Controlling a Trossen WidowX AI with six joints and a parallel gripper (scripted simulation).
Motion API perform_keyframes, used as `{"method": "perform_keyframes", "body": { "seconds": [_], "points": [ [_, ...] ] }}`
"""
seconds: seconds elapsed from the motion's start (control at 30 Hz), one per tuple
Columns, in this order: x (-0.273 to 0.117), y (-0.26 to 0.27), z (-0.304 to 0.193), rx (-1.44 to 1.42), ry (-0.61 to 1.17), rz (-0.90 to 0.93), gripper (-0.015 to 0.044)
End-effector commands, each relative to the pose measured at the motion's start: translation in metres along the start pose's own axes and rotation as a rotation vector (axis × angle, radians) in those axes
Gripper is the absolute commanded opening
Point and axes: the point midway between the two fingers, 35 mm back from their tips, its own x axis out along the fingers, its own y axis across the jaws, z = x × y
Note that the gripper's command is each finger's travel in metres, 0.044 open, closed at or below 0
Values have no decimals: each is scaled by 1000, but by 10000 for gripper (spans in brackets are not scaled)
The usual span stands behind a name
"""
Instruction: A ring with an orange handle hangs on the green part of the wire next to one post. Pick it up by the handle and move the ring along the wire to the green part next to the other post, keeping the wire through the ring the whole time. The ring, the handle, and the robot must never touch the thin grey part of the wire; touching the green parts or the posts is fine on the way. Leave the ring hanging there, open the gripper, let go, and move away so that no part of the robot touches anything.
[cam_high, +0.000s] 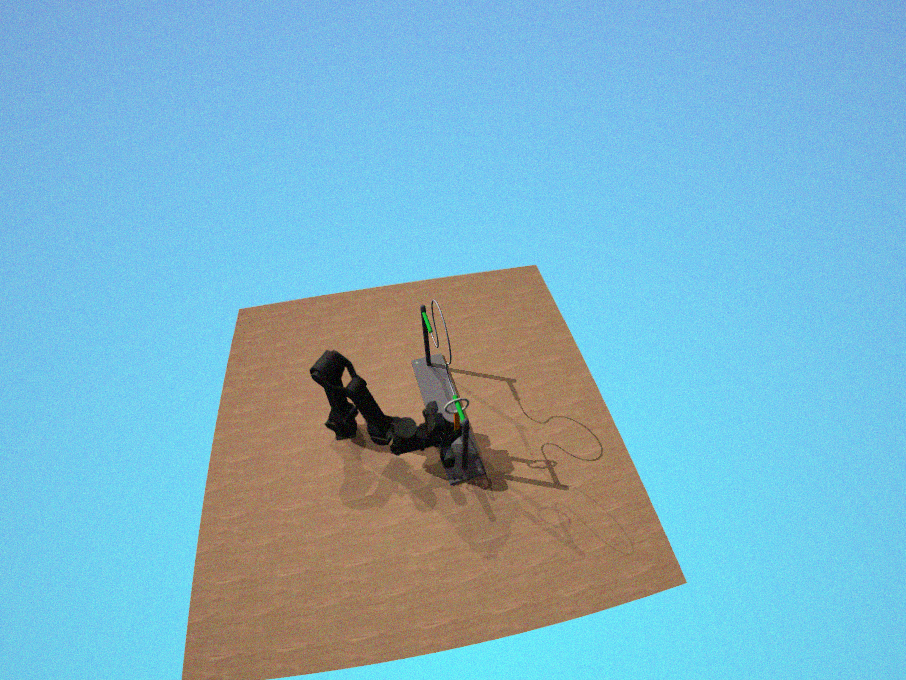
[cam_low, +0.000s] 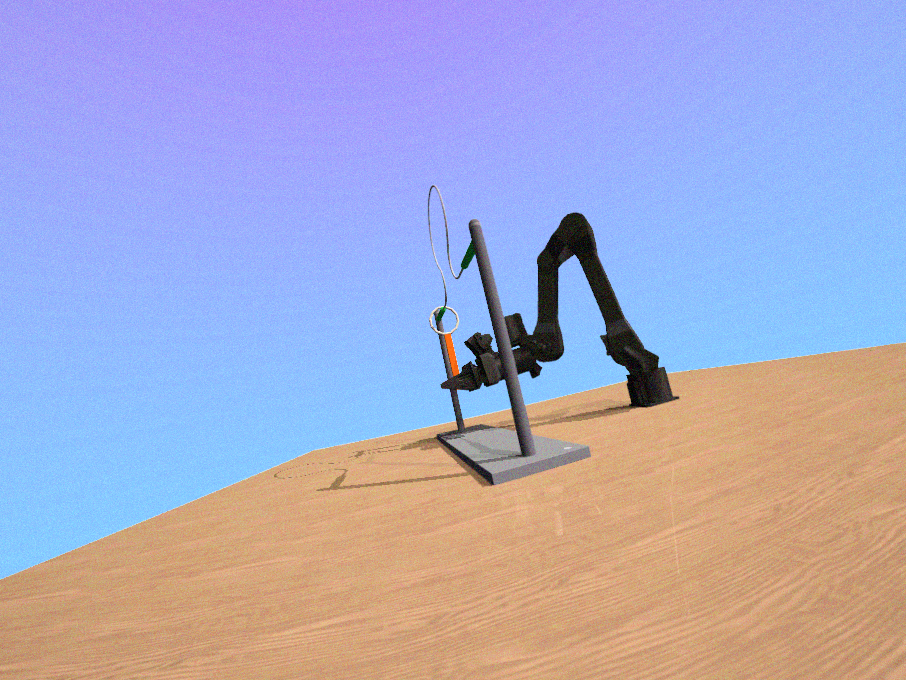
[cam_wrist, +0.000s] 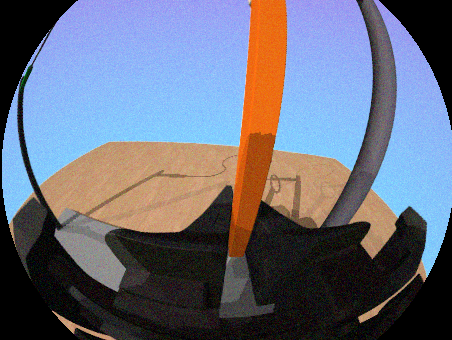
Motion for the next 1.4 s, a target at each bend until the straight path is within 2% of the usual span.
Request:
{"method": "perform_keyframes", "body": {
  "seconds": [0.0, 1.37],
  "points": [
    [0, -1, 13, -16, -15, -2, -150],
    [-1, 1, 21, -16, -14, -1, -150]
  ]
}}
